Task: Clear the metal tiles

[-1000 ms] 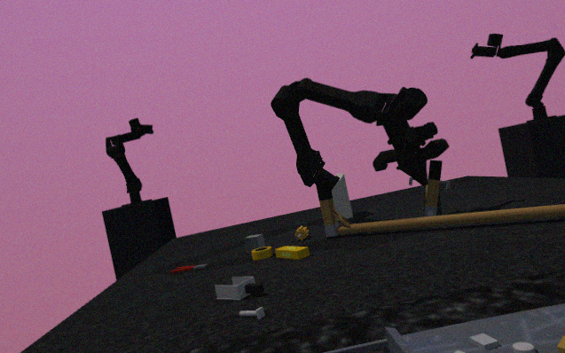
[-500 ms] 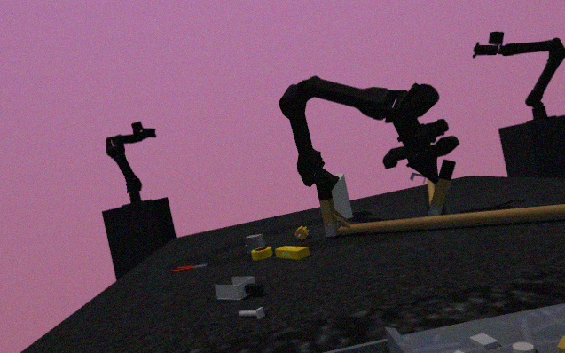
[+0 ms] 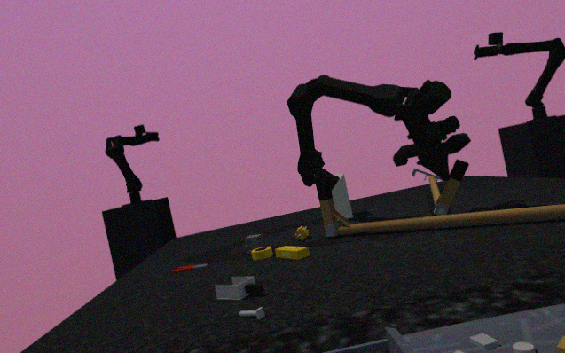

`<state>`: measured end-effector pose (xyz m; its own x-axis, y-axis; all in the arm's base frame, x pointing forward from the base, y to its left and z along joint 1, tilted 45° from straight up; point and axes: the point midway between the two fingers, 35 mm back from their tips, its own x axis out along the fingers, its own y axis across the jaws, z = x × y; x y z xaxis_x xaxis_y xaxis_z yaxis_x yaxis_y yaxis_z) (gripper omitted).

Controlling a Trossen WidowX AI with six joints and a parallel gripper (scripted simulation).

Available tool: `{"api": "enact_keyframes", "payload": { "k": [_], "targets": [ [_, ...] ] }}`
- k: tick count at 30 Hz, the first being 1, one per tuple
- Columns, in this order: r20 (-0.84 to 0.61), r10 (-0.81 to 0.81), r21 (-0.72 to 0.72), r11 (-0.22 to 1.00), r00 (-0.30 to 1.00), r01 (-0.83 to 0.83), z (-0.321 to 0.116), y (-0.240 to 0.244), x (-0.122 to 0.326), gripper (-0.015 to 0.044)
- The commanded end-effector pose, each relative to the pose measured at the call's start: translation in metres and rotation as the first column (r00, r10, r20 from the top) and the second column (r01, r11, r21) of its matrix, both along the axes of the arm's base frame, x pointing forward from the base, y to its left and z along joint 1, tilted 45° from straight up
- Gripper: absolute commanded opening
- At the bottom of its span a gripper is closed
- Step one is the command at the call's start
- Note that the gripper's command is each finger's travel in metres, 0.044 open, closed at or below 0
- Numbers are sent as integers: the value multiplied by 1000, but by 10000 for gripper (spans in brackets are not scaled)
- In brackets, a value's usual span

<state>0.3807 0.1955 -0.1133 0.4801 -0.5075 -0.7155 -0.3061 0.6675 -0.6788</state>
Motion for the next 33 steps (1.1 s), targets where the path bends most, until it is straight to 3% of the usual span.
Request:
{"api": "enact_keyframes", "payload": {
  "k": [1,33],
  "targets": [
    [-6,0,2,1000,1000,0,-8,6,-1,0],
    [-4,0,4,1000,1000,0,-46,42,1,0]
  ]
}}
